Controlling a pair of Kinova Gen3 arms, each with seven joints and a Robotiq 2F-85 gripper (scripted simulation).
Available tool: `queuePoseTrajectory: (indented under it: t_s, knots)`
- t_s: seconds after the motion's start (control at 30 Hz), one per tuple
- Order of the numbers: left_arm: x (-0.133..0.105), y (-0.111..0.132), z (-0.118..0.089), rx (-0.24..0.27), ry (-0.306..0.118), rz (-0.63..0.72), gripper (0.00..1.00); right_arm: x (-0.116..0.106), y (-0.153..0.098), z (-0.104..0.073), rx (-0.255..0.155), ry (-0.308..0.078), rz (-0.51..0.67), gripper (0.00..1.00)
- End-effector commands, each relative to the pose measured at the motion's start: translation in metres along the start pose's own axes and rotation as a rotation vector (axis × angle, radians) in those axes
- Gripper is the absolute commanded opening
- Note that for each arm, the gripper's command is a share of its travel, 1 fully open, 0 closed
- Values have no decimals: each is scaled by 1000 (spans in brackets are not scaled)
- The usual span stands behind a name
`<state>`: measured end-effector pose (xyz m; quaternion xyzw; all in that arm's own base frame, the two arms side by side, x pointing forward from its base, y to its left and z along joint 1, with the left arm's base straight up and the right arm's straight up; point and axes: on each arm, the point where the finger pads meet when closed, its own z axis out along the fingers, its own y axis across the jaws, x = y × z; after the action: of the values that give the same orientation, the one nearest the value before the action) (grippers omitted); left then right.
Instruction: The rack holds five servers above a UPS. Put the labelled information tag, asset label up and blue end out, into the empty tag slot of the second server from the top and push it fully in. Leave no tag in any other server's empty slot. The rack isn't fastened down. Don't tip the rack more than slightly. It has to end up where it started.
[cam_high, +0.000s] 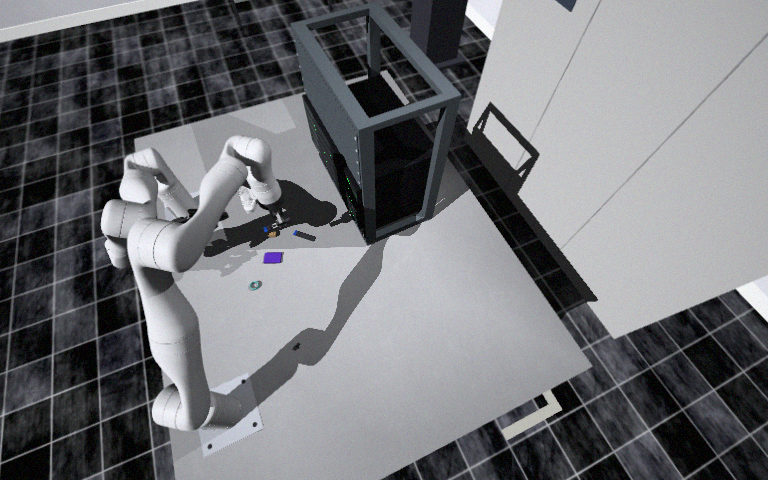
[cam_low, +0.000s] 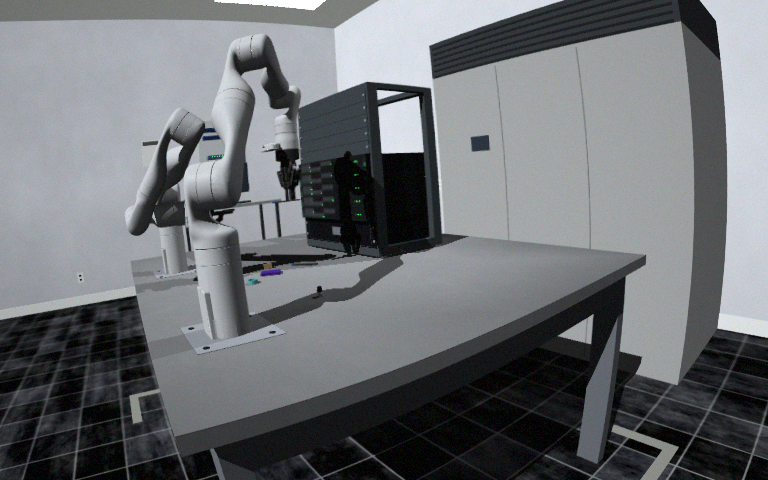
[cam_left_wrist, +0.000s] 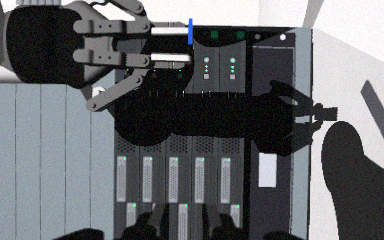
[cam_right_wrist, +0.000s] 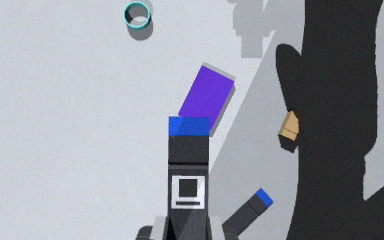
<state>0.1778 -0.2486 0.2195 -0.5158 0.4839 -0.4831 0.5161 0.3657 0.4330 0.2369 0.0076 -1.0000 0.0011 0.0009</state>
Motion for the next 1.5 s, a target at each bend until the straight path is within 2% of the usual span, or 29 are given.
queuePoseTrajectory:
  t_s: [0.0,1.47]
  knots:
    - [0,0,0,0,0,-1,263,0,0,-1,-2,-2,0,192]
    - [98,0,32,-1,0,-3,263,0,0,-1,-2,-2,0,192]
